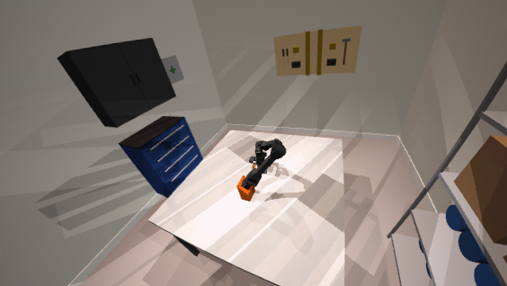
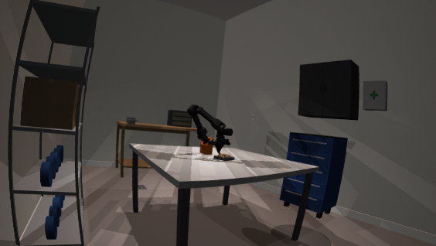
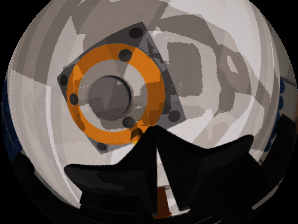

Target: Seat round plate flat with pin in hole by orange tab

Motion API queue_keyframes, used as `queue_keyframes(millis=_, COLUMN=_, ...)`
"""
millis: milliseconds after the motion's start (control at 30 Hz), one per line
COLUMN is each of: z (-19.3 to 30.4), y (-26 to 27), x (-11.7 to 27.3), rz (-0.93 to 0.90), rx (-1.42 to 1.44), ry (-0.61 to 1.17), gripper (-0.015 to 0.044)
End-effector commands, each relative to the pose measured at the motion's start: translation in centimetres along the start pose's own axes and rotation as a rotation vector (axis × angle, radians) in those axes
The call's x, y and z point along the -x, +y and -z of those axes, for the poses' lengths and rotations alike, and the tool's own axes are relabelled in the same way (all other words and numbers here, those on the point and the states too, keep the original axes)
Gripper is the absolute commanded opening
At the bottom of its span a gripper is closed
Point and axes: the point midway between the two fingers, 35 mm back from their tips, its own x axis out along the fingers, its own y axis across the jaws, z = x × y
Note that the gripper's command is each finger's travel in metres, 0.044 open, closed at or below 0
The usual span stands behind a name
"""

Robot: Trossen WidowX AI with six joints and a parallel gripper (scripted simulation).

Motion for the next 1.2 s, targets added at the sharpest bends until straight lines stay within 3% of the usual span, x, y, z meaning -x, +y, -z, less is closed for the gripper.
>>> queue_keyframes(millis=0, z=0.6, y=0.3, x=-0.3, rz=0.004, rx=0.009, ry=0.003, gripper=0.0)
queue_keyframes(millis=1167, z=1.8, y=3.3, x=-0.4, rz=0.003, rx=0.009, ry=0.003, gripper=0.0)
